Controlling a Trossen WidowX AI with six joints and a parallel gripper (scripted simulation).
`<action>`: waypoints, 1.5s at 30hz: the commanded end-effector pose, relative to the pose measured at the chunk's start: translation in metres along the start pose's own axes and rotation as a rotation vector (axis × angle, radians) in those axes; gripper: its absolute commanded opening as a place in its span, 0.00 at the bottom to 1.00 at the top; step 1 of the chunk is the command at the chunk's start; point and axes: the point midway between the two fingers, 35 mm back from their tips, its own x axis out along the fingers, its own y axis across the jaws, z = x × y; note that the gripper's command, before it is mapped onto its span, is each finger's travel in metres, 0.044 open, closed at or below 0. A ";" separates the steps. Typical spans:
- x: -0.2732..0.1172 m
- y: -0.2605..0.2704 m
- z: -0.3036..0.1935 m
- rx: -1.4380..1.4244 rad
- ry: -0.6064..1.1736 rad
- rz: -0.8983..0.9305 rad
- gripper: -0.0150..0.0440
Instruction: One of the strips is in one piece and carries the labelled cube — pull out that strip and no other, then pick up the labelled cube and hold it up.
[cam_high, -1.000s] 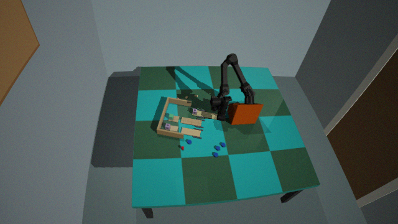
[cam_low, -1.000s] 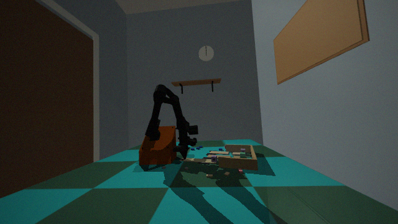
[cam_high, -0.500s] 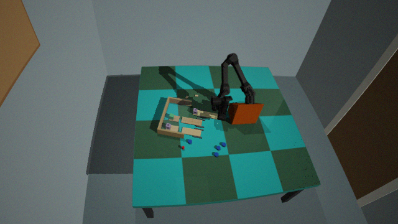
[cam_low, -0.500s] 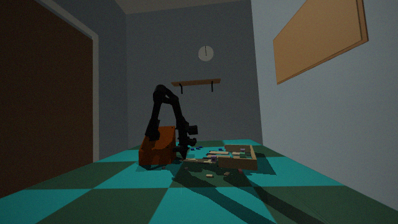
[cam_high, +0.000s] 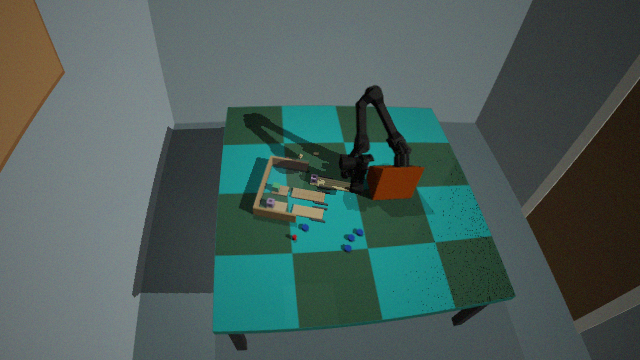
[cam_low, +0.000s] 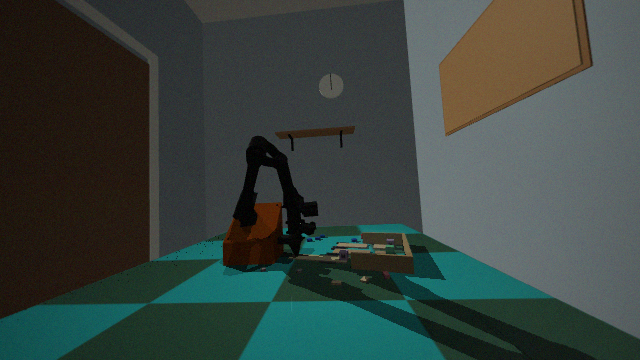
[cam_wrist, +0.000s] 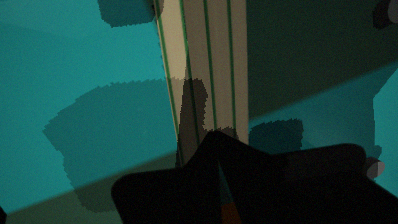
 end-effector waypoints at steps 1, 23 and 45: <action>0.003 -0.002 -0.006 -0.001 0.022 -0.002 0.25; -0.041 0.001 0.017 -0.034 0.021 0.001 0.39; -0.051 0.002 0.107 -0.051 0.017 0.001 1.00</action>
